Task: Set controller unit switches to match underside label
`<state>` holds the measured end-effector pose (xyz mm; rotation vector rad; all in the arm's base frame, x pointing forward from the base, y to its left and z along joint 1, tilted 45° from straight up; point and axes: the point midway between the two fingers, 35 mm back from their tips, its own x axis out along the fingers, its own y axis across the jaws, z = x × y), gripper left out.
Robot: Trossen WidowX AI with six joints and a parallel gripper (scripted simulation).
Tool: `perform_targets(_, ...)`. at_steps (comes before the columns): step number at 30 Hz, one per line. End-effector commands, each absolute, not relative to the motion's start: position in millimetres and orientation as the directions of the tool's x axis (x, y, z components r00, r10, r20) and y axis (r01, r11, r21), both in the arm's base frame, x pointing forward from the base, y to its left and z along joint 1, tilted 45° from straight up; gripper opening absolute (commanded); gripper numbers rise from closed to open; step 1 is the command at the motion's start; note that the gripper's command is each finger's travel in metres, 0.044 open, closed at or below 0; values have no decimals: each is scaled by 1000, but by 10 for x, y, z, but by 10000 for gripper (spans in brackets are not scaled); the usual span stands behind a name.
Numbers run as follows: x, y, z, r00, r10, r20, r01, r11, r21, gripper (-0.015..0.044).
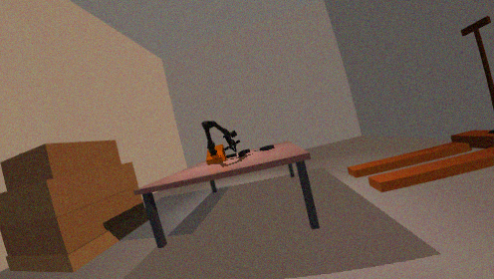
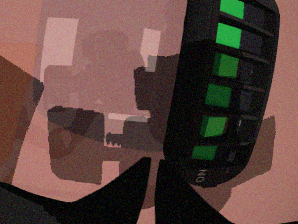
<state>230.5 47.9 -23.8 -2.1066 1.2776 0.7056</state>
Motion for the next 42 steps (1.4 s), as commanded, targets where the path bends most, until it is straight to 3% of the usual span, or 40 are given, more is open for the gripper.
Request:
perform_targets(1,2312,469,-224,419,-599,-682,-897,-391,-207,0)
perform_targets(42,2383,94,-602,419,-601,-681,-897,-391,-206,0)
